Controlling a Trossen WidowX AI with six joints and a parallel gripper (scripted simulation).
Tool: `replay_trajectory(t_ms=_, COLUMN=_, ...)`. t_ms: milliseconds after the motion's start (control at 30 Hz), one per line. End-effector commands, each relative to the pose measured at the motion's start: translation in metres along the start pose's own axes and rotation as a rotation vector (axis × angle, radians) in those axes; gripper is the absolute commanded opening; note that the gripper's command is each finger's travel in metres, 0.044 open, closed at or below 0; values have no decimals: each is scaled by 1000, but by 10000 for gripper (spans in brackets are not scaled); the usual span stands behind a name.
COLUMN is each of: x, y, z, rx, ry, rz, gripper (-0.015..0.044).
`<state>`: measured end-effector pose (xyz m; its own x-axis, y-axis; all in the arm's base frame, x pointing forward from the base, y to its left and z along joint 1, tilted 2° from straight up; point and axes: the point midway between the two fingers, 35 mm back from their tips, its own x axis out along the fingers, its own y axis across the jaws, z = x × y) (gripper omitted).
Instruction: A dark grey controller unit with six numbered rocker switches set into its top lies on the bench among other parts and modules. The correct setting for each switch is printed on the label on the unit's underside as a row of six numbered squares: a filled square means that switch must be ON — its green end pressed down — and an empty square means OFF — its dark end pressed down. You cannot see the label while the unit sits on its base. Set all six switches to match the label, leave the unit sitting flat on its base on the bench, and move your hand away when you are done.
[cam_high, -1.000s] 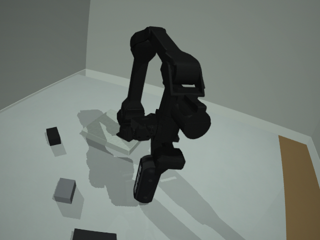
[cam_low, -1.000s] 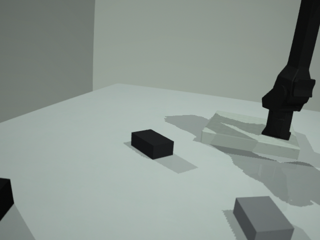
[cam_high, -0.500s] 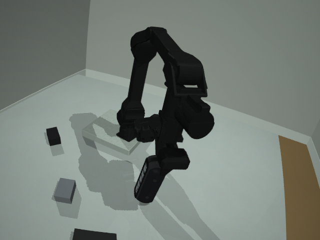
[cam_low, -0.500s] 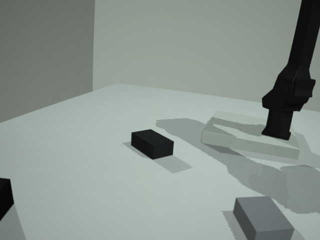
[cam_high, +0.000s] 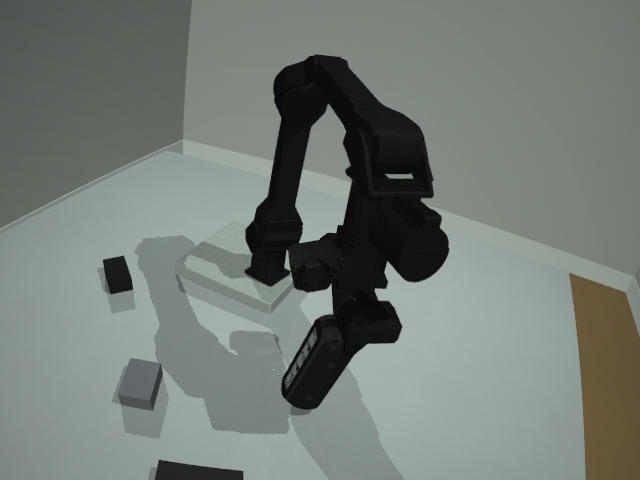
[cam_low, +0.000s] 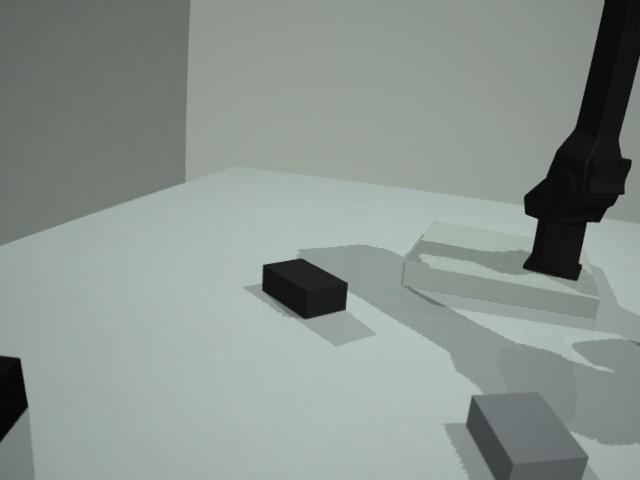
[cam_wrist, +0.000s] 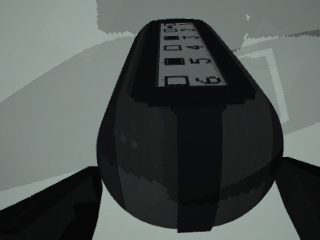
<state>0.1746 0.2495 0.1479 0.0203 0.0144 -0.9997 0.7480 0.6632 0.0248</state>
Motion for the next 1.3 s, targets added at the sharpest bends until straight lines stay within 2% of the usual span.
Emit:
replay_trajectory(t_ms=0, x=5, y=0, z=-5, rx=2, ry=16, rz=-9, gripper=338)
replay_trajectory(t_ms=1267, x=15, y=0, z=-32, rx=2, ry=42, rz=-9, gripper=338)
